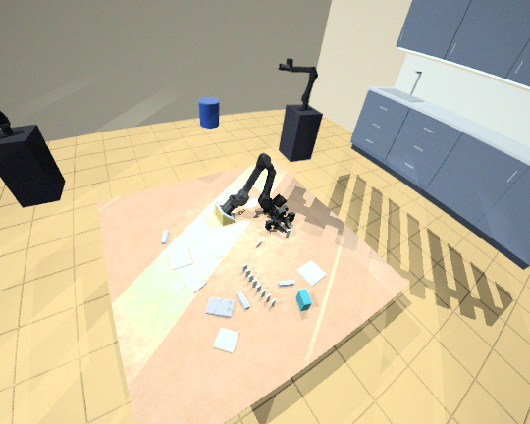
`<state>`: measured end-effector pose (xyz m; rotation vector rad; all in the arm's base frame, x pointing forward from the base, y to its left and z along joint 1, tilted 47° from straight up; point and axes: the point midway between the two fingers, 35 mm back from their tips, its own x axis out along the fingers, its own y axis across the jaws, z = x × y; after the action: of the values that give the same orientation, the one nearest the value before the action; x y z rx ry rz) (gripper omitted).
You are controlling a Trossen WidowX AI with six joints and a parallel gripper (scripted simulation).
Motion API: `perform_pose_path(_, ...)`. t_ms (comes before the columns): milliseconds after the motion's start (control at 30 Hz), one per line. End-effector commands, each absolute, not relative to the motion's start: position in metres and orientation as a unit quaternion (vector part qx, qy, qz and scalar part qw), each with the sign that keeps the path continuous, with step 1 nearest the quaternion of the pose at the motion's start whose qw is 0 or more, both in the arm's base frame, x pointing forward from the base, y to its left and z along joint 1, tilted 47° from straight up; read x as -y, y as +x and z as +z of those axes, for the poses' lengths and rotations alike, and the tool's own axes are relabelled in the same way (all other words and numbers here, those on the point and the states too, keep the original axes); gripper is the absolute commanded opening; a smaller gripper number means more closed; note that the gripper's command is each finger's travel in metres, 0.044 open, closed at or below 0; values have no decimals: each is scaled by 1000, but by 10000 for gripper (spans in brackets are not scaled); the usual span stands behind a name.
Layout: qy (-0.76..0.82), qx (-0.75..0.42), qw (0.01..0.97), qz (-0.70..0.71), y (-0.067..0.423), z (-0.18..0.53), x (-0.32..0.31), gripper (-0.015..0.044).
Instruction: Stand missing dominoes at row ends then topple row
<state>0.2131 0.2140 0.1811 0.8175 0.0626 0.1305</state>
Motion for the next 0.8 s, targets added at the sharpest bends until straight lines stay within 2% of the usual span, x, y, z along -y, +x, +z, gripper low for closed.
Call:
perform_pose_path(0,399,-30,914,61,213,179,-214,107)
perform_pose_path(233,399,-30,914,61,213,179,-214,107)
perform_pose_path(633,399,-30,914,61,213,179,-214,422)
perform_pose_path(667,399,-30,914,61,213,179,-214,440)
perform_pose_path(767,399,-30,914,62,213,180,-214,440)
